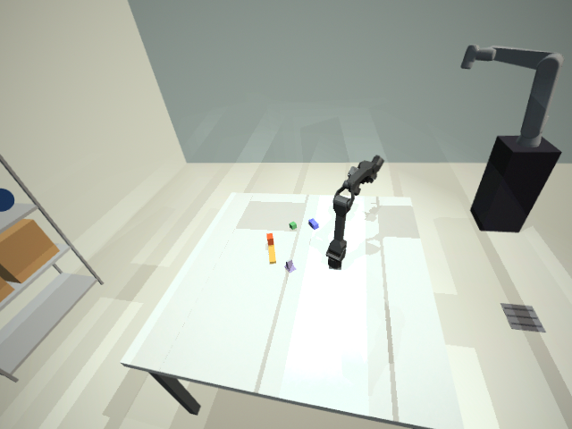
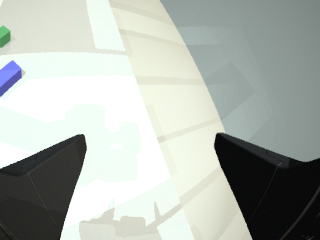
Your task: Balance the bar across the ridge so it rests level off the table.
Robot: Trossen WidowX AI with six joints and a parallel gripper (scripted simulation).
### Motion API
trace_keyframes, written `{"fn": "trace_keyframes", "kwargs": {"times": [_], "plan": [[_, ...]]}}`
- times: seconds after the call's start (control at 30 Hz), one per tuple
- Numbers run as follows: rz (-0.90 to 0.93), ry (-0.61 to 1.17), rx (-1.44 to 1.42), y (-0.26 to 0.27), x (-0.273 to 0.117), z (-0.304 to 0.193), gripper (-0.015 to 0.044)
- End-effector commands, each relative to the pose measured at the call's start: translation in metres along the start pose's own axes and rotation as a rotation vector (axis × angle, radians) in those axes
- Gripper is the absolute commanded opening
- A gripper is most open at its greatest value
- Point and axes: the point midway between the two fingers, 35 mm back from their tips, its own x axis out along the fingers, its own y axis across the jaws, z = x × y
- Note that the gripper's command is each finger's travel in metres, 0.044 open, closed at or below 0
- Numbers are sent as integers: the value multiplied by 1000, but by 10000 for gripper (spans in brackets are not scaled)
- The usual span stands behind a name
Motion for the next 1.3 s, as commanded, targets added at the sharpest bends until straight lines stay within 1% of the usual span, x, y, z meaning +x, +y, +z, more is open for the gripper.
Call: {"fn": "trace_keyframes", "kwargs": {"times": [0.0, 0.07, 0.1, 0.63, 1.27], "plan": [[2, 0, -1, 0, 1, 1, 374], [17, -3, -12, 2, 6, 5, 321], [29, -6, -21, 4, 10, 8, 315], [216, -39, -169, 37, 67, 62, 315], [427, -65, -327, 98, 111, 128, 315]]}}
